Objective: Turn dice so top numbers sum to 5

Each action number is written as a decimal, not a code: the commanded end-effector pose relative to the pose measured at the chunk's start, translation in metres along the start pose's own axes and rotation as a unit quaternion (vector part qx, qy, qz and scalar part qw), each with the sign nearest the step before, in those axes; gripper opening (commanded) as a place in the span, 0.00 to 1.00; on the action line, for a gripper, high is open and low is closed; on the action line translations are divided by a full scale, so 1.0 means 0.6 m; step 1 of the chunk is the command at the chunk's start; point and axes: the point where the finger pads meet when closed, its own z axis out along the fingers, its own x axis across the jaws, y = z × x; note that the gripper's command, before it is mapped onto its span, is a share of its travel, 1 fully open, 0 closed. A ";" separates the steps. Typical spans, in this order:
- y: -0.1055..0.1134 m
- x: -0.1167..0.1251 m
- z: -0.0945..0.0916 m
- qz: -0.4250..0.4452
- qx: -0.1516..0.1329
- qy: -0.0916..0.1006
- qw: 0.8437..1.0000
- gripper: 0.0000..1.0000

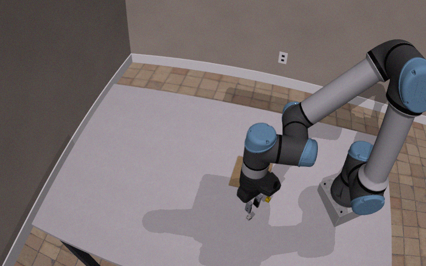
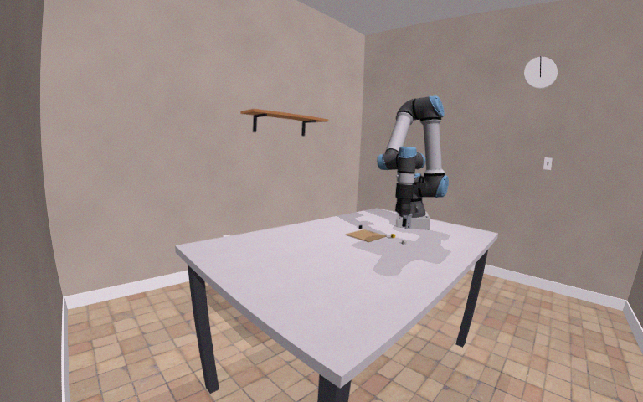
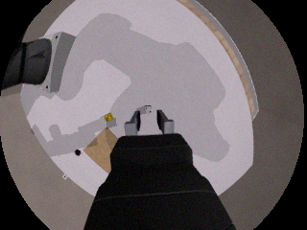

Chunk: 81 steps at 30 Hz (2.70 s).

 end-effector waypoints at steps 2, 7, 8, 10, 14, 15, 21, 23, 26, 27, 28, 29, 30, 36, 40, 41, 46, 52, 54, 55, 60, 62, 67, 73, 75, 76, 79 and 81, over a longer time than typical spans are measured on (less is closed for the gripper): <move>0.000 0.000 -0.001 0.000 0.000 0.000 1.000 0.64; 0.000 0.000 -0.001 0.000 0.000 0.000 1.000 0.64; 0.000 0.000 -0.001 0.000 0.000 0.000 1.000 0.64; 0.000 0.000 -0.001 0.000 0.000 0.000 1.000 0.64; 0.000 0.000 -0.001 0.000 0.000 0.000 1.000 0.64; 0.000 0.000 0.000 0.000 0.000 0.000 1.000 0.64; 0.000 0.000 0.001 0.000 0.000 0.000 1.000 0.64; 0.000 0.000 0.002 0.000 0.000 0.000 1.000 0.64; 0.000 0.001 0.005 0.000 0.000 0.001 1.000 0.64; 0.000 0.001 0.006 0.000 0.000 0.001 1.000 0.64; 0.000 0.001 0.008 0.000 0.000 0.001 1.000 0.64; 0.001 0.001 0.009 0.000 0.000 0.001 1.000 0.64; 0.001 0.001 0.011 0.000 0.000 0.001 1.000 0.64; 0.001 0.001 0.019 0.000 0.000 0.001 1.000 0.64; 0.001 0.001 0.029 0.000 0.000 0.001 1.000 0.64; 0.001 0.001 0.032 0.000 0.000 0.001 1.000 0.64; 0.001 0.001 0.045 0.000 0.000 0.001 1.000 0.64; 0.001 0.001 0.058 0.000 0.000 0.001 1.000 0.64; 0.001 0.001 0.061 0.000 0.000 0.001 1.000 0.64; 0.001 0.001 0.063 0.000 0.000 0.001 1.000 0.64; 0.001 0.001 0.073 0.000 0.000 0.001 1.000 0.64; 0.001 0.001 0.077 0.000 0.000 0.001 1.000 0.64; 0.001 0.001 0.083 0.000 0.000 0.001 1.000 0.64; 0.001 0.001 0.085 0.000 0.000 0.001 1.000 0.64; 0.001 0.001 0.086 0.000 0.000 0.001 1.000 0.64; 0.001 0.001 0.086 0.000 0.000 0.001 1.000 0.64; 0.001 0.001 0.086 0.000 0.000 0.001 1.000 0.64; 0.001 0.001 0.086 0.000 0.000 0.001 1.000 0.64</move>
